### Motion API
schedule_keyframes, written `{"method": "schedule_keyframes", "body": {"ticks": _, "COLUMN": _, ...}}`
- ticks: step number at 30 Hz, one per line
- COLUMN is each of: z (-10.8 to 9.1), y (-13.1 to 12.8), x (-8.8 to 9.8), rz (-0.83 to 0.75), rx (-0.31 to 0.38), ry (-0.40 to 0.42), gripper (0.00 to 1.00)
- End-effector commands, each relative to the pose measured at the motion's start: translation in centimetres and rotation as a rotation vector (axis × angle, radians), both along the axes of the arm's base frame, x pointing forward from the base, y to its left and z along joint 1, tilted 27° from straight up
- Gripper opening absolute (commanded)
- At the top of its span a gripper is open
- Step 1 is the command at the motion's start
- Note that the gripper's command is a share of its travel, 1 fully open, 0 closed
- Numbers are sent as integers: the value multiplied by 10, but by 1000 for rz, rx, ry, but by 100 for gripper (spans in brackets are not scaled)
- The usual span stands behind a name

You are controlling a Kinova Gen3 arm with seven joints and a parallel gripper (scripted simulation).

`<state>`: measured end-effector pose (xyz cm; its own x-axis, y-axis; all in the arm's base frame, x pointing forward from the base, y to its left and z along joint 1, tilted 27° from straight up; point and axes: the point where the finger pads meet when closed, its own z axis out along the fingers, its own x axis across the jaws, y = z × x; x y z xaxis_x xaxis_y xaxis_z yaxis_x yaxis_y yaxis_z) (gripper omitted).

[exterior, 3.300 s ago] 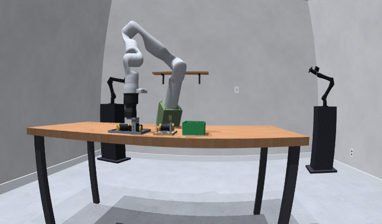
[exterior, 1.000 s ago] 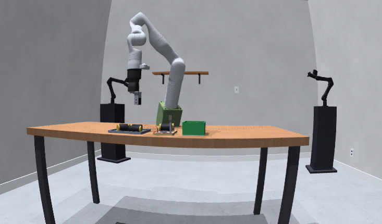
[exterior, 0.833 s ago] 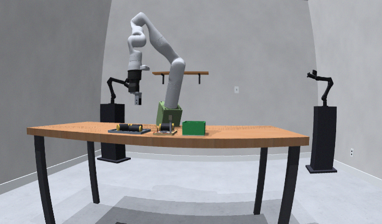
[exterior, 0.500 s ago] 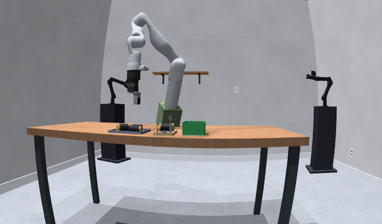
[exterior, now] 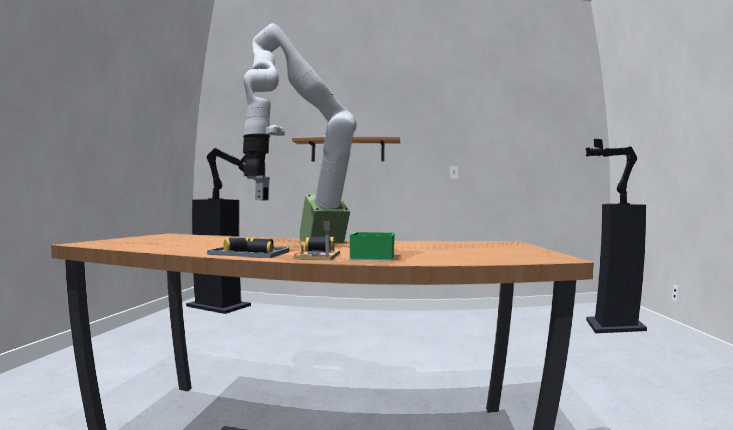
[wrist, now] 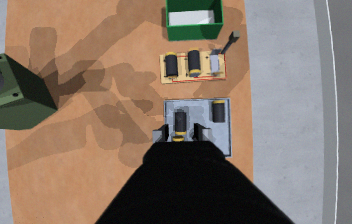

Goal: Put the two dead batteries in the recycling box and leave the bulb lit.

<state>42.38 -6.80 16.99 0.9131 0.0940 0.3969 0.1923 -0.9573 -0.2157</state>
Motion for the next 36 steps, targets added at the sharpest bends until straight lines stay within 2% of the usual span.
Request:
{"method": "schedule_keyframes", "body": {"ticks": 1, "z": 0, "y": 0, "x": 0, "rz": 0, "rx": -1, "ry": -1, "gripper": 90}}
{"method": "schedule_keyframes", "body": {"ticks": 36, "z": 0, "y": 0, "x": 0, "rz": 80, "rx": -33, "ry": -26, "gripper": 90}}
